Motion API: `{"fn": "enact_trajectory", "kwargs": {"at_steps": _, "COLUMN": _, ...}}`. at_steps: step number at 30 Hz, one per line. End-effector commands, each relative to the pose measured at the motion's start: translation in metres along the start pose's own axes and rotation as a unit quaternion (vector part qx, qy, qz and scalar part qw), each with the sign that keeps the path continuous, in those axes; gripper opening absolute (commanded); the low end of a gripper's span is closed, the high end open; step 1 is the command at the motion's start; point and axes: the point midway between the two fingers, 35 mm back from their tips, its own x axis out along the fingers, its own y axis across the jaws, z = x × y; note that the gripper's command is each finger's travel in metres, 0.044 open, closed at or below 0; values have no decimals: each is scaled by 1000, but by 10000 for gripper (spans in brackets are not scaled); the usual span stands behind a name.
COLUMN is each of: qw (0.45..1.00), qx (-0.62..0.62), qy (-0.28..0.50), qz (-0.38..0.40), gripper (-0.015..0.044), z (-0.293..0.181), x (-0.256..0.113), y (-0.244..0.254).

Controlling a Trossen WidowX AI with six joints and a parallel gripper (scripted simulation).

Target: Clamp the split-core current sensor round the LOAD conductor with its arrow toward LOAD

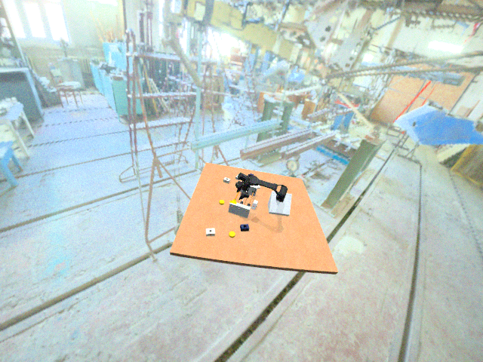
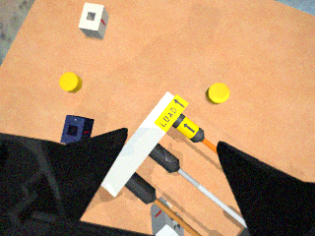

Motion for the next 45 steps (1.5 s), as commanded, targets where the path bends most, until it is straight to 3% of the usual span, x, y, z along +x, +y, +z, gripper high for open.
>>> {"fn": "enact_trajectory", "kwargs": {"at_steps": 1, "qw": 1000, "qx": 0, "qy": 0, "qz": 5, "gripper": 440, "z": 1, "x": 0, "y": -1}}
{"fn": "enact_trajectory", "kwargs": {"at_steps": 12, "qw": 1000, "qx": 19, "qy": 9, "qz": -1, "gripper": 440, "z": -9, "x": 0, "y": -6}}
{"fn": "enact_trajectory", "kwargs": {"at_steps": 18, "qw": 977, "qx": 183, "qy": 100, "qz": -40, "gripper": 440, "z": -107, "x": -4, "y": -34}}
{"fn": "enact_trajectory", "kwargs": {"at_steps": 24, "qw": 926, "qx": 320, "qy": 189, "qz": -62, "gripper": 440, "z": -199, "x": -15, "y": -31}}
{"fn": "enact_trajectory", "kwargs": {"at_steps": 45, "qw": 924, "qx": 324, "qy": 191, "qz": -63, "gripper": 440, "z": -208, "x": 4, "y": -31}}
